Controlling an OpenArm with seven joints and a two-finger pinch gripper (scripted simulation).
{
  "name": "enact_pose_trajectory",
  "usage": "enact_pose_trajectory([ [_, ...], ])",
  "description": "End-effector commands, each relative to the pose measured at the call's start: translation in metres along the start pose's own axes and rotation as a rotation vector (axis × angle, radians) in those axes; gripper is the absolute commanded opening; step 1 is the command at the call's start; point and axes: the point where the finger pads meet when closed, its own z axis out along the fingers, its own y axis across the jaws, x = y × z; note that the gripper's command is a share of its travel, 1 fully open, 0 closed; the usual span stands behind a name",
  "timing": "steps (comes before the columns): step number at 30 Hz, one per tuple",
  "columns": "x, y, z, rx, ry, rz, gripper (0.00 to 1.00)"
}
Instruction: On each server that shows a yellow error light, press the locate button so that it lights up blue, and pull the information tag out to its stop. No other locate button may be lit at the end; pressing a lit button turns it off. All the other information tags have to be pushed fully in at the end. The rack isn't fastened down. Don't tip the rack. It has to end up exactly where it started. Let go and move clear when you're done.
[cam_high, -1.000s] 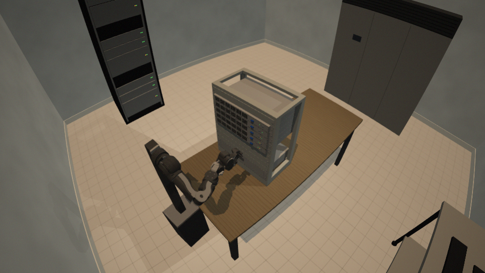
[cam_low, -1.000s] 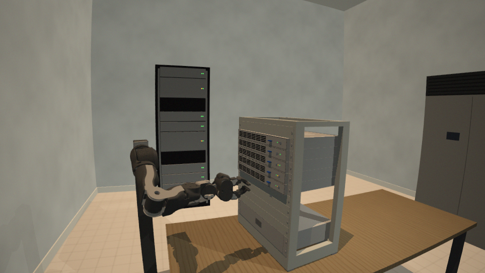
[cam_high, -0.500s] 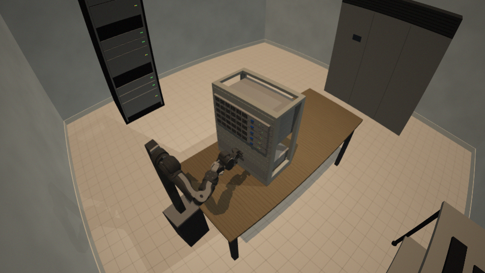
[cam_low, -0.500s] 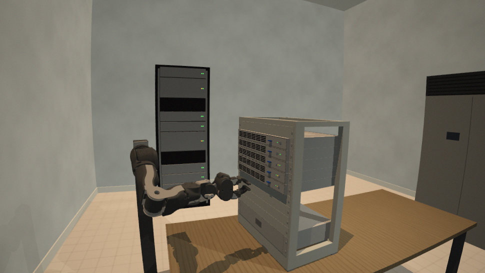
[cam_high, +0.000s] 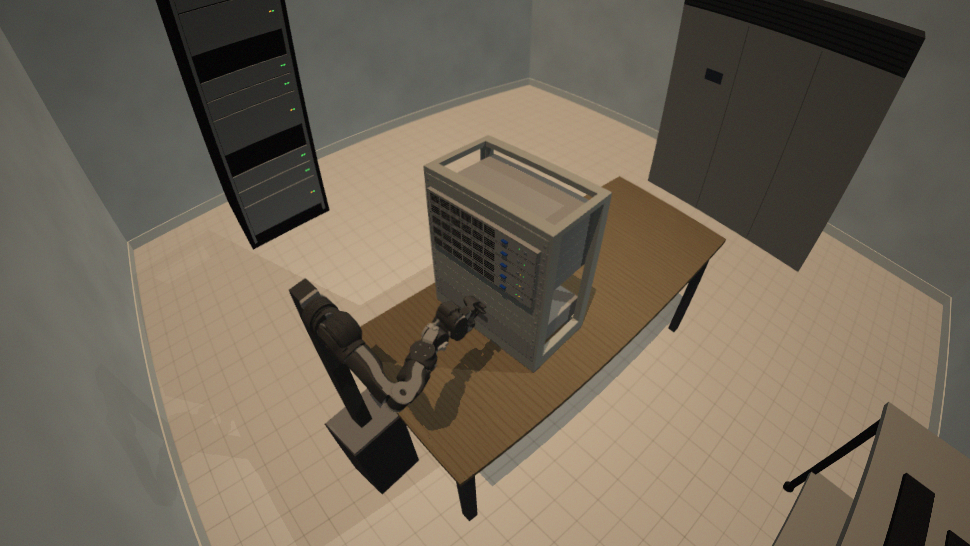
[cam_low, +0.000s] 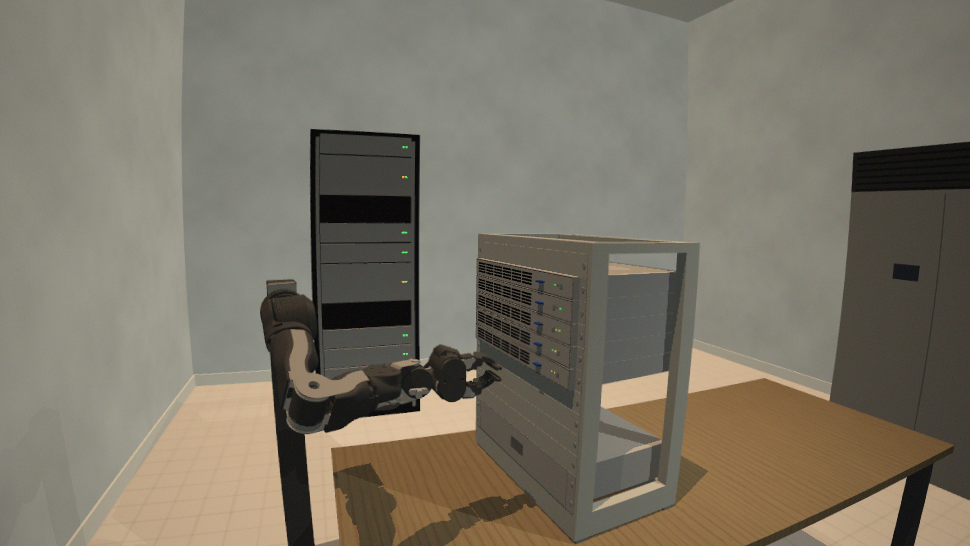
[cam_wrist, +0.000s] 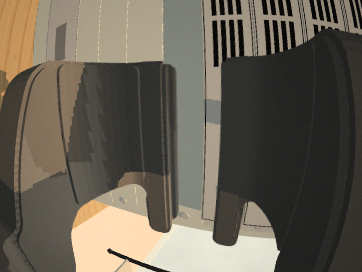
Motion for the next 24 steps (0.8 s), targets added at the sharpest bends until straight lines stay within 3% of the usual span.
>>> enact_pose_trajectory([
  [1, -0.001, 0.002, 0.000, -0.005, -0.002, -0.001, 0.10],
  [17, -0.001, 0.001, 0.031, -0.004, -0.003, 0.000, 0.10],
  [24, -0.001, 0.001, 0.061, -0.003, -0.002, 0.000, 0.10],
])
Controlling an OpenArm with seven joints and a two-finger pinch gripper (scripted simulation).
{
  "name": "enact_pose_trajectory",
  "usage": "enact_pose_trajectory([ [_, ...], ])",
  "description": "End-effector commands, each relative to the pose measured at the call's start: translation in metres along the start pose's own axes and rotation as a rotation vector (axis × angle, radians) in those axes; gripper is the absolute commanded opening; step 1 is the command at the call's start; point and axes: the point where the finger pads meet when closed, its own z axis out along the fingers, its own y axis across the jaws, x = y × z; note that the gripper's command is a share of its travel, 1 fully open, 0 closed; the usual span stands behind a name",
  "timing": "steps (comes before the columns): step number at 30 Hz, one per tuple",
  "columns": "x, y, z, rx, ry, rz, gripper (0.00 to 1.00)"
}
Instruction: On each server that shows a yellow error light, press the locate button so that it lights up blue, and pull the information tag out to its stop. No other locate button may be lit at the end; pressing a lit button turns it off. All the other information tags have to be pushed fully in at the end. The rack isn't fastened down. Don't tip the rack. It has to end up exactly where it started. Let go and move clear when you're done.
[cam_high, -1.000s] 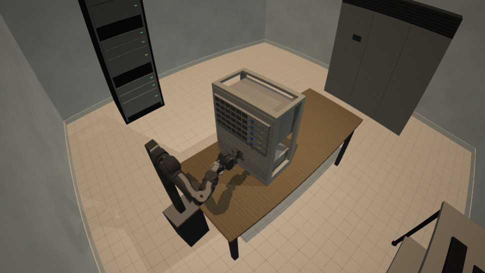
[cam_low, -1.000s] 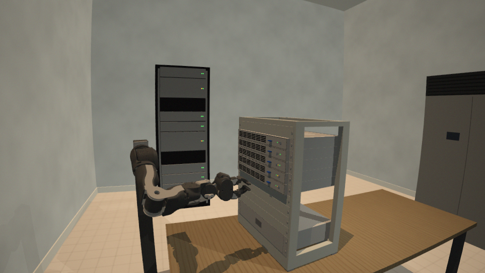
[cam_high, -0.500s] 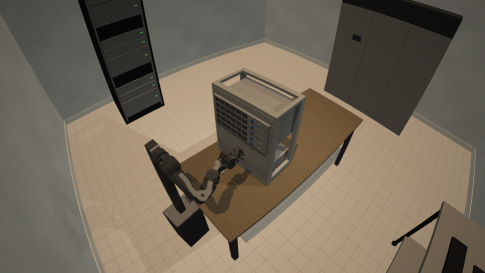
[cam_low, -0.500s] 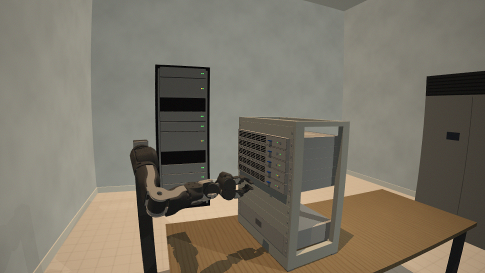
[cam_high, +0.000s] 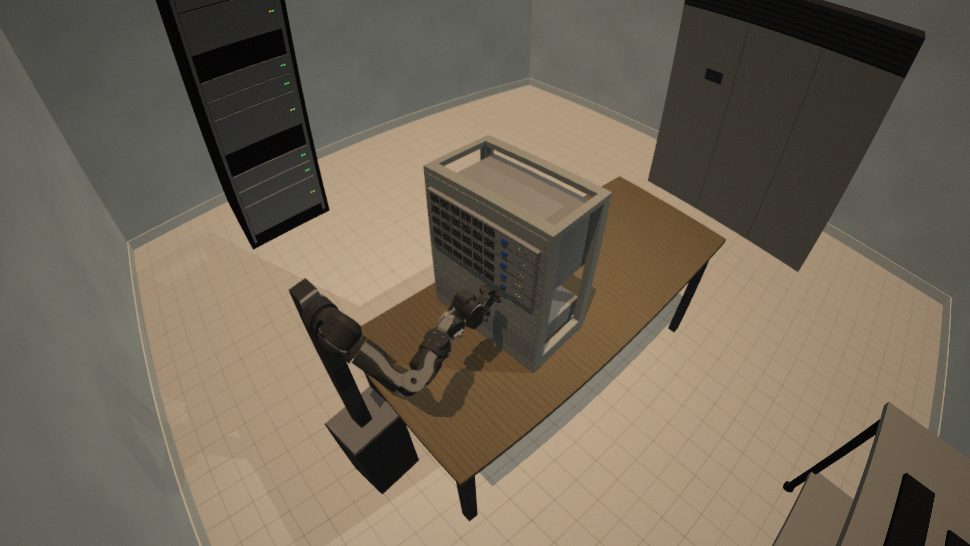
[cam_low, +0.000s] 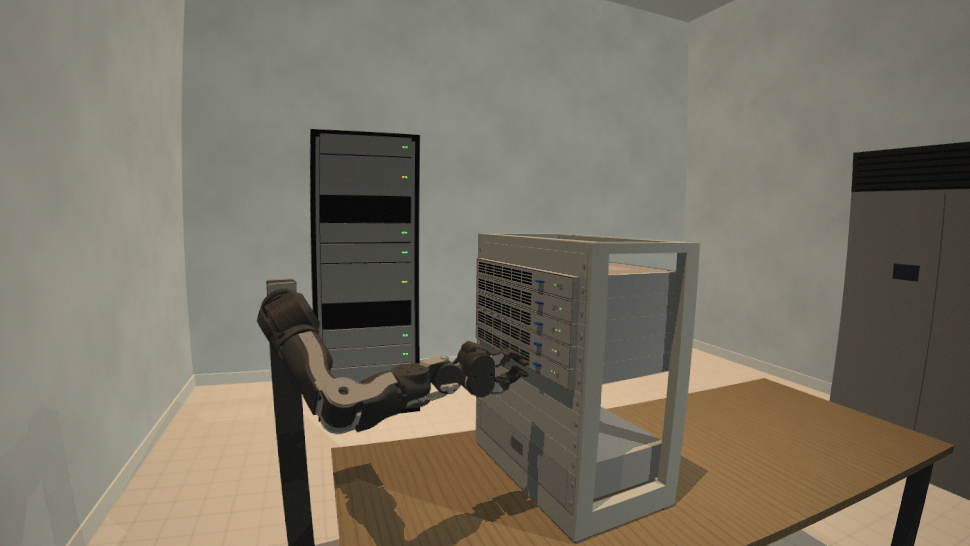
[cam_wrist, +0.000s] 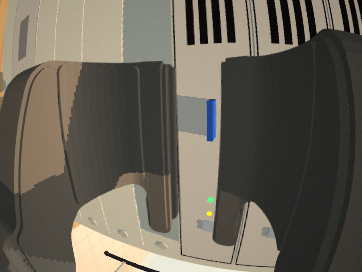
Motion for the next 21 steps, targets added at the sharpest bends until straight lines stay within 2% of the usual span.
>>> enact_pose_trajectory([
  [1, 0.003, -0.002, 0.005, 0.010, 0.015, -0.009, 0.10],
  [8, 0.003, -0.003, 0.027, 0.011, 0.015, -0.009, 0.10],
  [21, 0.004, -0.003, 0.033, 0.010, 0.017, -0.009, 0.10],
])
